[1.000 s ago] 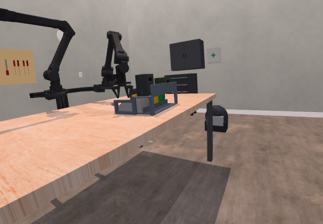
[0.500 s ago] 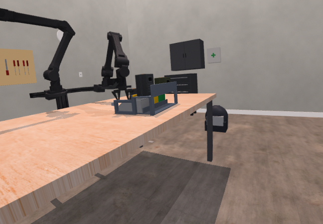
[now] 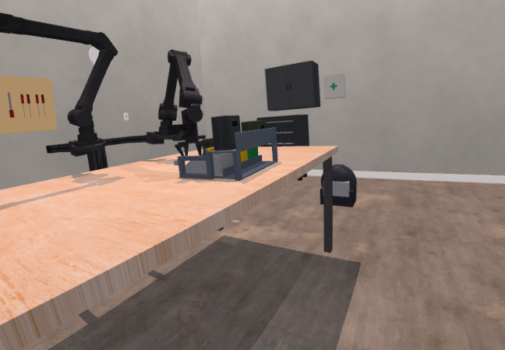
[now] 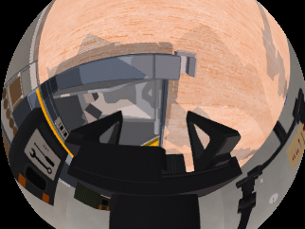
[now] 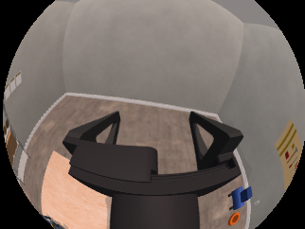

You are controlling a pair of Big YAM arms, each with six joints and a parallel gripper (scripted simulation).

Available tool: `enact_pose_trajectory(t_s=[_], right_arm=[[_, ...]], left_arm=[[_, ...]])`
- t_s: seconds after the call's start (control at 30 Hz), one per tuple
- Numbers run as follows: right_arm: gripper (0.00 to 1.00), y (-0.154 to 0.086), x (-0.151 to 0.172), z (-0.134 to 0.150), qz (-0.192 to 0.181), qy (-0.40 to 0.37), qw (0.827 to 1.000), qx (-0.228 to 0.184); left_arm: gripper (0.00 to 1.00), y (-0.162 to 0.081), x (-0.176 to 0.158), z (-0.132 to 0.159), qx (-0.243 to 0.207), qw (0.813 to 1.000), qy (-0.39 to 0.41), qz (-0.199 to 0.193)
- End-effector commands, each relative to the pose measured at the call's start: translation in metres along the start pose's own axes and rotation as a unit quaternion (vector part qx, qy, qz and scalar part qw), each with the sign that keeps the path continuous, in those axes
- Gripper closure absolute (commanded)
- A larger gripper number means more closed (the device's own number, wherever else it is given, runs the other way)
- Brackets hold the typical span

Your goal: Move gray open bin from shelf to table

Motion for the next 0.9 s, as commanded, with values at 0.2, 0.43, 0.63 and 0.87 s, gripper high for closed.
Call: enact_pose_trajectory(t_s=[0.2, 0.43, 0.63, 0.87], right_arm=[[0.0, -0.006, -0.008, -0.009, 0.01, 0.005, 1.0, -0.014], [0.0, -0.006, -0.008, -0.009, 0.01, 0.005, 1.0, -0.014], [0.0, -0.006, -0.008, -0.009, 0.01, 0.005, 1.0, -0.014], [0.0, -0.006, -0.008, -0.009, 0.01, 0.005, 1.0, -0.014]], left_arm=[[0.1, 0.011, 0.003, 0.006, 0.002, 1.0, 0.004, 0.002], [0.1, 0.004, 0.003, 0.004, -0.002, 1.0, 0.006, -0.001], [0.1, 0.008, 0.002, 0.005, -0.001, 1.0, 0.006, 0.001], [0.1, 0.002, 0.005, 0.002, -0.005, 1.0, 0.007, -0.003]])
Point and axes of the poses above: on each arm, the point where the finger pads meet when closed, its own y axis out along the fingers, its own x axis across the jaws, z = x × y, the point moved 4 cm from there along -y, back along the fingers, and after that the axes turned 10 degrees about -y, right-handed, at the moved point
